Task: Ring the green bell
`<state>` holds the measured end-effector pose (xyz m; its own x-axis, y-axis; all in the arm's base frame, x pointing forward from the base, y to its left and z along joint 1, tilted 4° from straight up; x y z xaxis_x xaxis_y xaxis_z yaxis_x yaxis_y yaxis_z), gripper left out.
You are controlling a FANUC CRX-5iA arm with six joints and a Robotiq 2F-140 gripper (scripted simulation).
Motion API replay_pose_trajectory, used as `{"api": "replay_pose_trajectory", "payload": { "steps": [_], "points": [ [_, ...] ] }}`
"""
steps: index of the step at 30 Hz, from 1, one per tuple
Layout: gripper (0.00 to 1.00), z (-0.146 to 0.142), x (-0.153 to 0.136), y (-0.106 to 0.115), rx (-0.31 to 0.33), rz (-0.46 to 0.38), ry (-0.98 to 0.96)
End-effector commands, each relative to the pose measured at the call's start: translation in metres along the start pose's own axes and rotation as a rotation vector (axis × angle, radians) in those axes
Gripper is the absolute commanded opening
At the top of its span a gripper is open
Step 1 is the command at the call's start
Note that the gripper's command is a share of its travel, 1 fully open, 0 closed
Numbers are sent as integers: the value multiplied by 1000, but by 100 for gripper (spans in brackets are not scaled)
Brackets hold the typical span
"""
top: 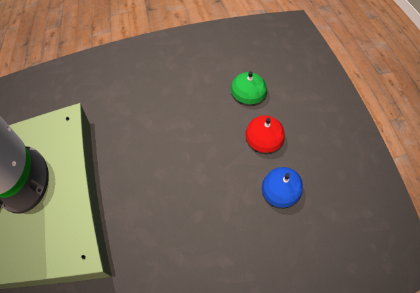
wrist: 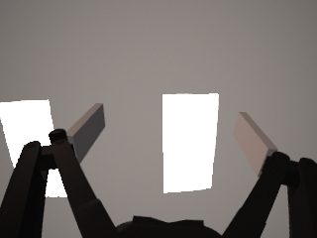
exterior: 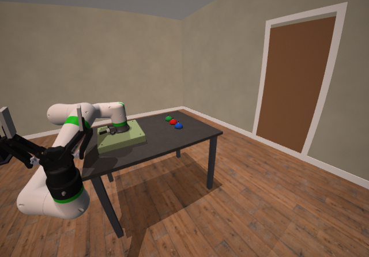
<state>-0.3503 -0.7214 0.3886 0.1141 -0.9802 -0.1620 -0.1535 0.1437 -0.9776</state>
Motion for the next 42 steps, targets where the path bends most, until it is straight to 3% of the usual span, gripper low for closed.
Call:
{"api": "replay_pose_trajectory", "payload": {
  "steps": [1,19,24,29,31,34,35,42],
  "points": [
    [100,0,0,0,0,0,0],
    [100,0,0,-1,0,0,-1],
    [100,12,20,-11,26,29,-47],
    [100,60,86,-41,113,129,-206],
    [100,81,101,-49,166,197,-308],
    [100,89,113,-53,166,197,-308],
    [100,117,142,-65,196,238,-366],
    [100,198,198,-85,298,388,-567]
  ]
}}
Point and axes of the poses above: the point where the finger pads meet when closed, its own y axis back along the fingers, its own z axis across the jaws, x = y × z, the point moved 8 cm from there along y, back along the fingers, and after that the axes turned 15 degrees about -y, right-handed, at the moved point
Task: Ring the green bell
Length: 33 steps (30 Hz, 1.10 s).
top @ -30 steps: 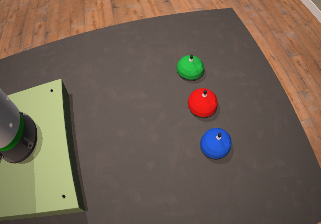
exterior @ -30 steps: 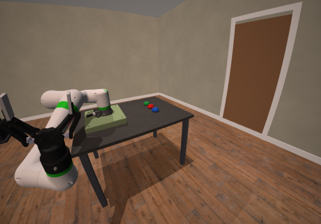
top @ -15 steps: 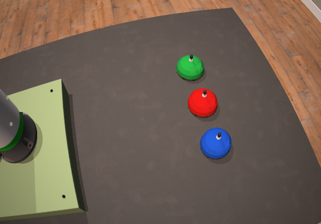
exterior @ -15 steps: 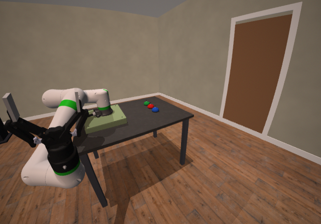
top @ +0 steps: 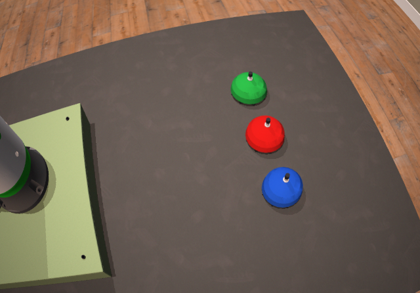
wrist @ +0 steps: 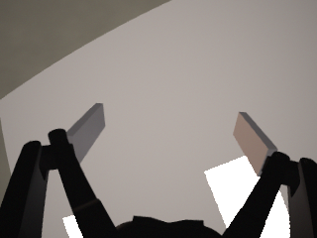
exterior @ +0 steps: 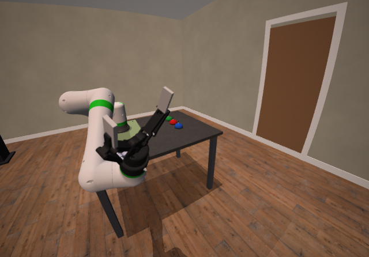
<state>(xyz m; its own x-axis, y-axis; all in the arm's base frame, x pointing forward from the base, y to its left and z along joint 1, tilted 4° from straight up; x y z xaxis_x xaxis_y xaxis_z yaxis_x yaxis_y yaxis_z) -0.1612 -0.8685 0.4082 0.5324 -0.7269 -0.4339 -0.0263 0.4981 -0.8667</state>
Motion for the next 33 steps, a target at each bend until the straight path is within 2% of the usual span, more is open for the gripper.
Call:
{"api": "replay_pose_trajectory", "payload": {
  "steps": [1,2,4,5,7,9,10,11,12,14,15,18,19,21,22,24,26,27,28,29,32,33],
  "points": [
    [100,26,56,-27,55,72,-93],
    [100,40,66,-25,95,133,-165],
    [100,52,93,-34,95,133,-165],
    [100,68,101,-32,137,198,-240],
    [100,82,127,-39,137,198,-240],
    [100,82,127,-39,137,198,-240],
    [100,113,159,-40,181,268,-315],
    [100,118,168,-42,181,268,-315],
    [100,133,172,-37,227,343,-390],
    [100,151,196,-39,227,343,-390],
    [100,166,200,-35,276,424,-464],
    [100,195,234,-35,276,424,-464],
    [100,212,236,-28,325,509,-535],
    [100,233,258,-27,325,509,-535],
    [100,248,259,-22,377,598,-603],
    [100,271,278,-17,377,598,-603],
    [100,271,278,-17,377,598,-603],
    [100,308,295,-6,430,691,-665],
    [100,317,302,-3,430,691,-665],
    [100,328,300,1,485,788,-721],
    [100,360,322,14,485,788,-721],
    [100,373,319,19,541,888,-769]
  ]
}}
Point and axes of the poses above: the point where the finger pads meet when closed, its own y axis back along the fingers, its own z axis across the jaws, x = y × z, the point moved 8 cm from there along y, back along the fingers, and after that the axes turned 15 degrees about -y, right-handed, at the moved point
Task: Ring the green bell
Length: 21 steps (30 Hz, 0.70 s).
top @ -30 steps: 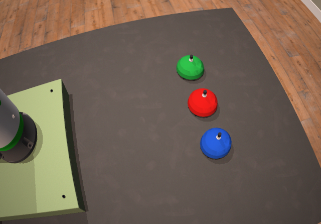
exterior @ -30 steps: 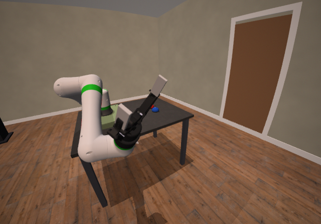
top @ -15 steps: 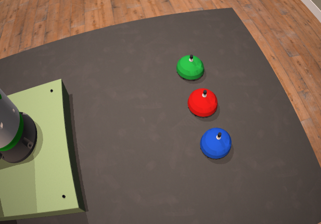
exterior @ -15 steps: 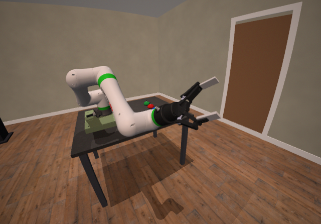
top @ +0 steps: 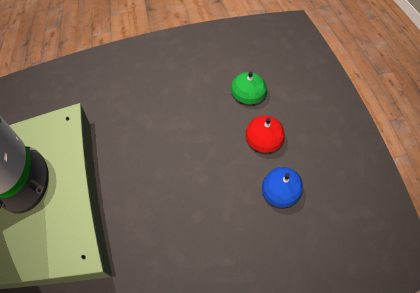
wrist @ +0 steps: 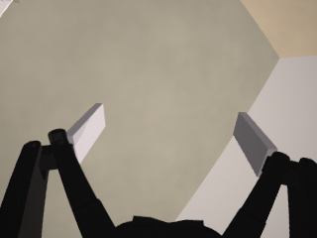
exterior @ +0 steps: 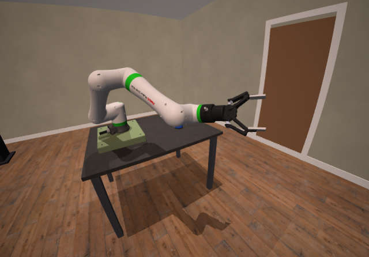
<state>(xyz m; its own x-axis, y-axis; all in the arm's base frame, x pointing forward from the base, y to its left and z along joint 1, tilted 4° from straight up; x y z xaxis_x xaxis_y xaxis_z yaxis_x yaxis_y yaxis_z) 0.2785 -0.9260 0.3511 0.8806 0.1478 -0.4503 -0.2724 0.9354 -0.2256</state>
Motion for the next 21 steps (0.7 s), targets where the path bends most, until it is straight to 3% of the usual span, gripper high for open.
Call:
{"api": "replay_pose_trajectory", "payload": {
  "steps": [1,8,11,12,13,16,17,19,20,21],
  "points": [
    [100,19,59,0,100,156,-85],
    [100,41,165,2,100,156,-85],
    [100,42,173,1,100,156,-85],
    [100,55,211,21,173,244,-129],
    [100,60,212,29,249,330,-166],
    [100,68,248,39,249,330,-166],
    [100,73,253,46,328,413,-196],
    [100,77,279,59,328,413,-196],
    [100,83,284,67,402,485,-214],
    [100,86,296,74,408,492,-216]
  ]
}}
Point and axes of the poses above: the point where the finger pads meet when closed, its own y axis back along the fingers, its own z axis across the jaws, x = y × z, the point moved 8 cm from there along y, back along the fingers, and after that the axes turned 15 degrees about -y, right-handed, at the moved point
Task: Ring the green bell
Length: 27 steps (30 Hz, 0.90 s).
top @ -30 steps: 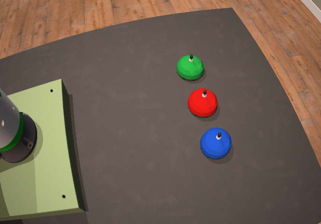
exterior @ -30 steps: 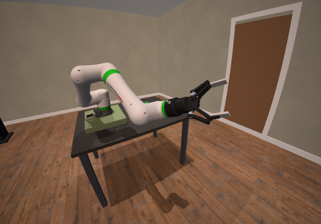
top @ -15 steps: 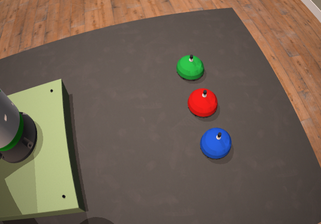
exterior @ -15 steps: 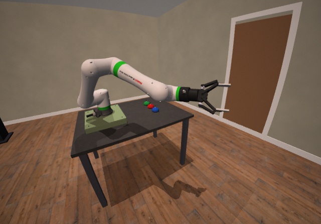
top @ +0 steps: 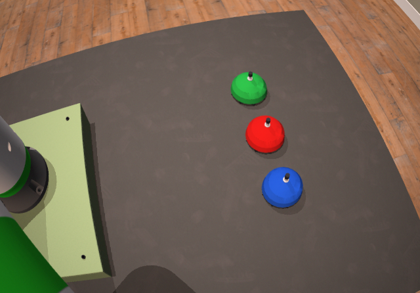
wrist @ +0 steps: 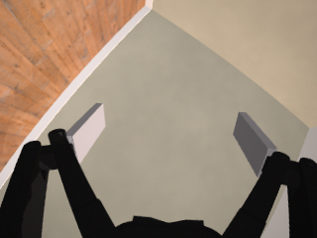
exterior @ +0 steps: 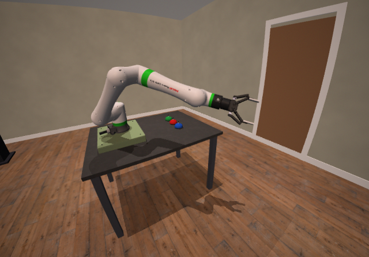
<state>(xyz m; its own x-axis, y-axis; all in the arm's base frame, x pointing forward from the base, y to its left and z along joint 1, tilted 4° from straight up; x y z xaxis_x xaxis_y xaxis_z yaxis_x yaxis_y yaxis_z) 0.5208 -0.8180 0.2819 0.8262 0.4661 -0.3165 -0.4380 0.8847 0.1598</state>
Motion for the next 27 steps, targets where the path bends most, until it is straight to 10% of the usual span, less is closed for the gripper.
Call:
{"api": "replay_pose_trajectory", "payload": {
  "steps": [1,12,20,26,27],
  "points": [
    [100,5,57,17,127,175,-53],
    [100,6,195,84,382,368,-80],
    [100,-10,308,153,382,368,-80],
    [100,-11,317,158,382,368,-80],
    [100,-17,358,203,466,419,-75]
  ]
}}
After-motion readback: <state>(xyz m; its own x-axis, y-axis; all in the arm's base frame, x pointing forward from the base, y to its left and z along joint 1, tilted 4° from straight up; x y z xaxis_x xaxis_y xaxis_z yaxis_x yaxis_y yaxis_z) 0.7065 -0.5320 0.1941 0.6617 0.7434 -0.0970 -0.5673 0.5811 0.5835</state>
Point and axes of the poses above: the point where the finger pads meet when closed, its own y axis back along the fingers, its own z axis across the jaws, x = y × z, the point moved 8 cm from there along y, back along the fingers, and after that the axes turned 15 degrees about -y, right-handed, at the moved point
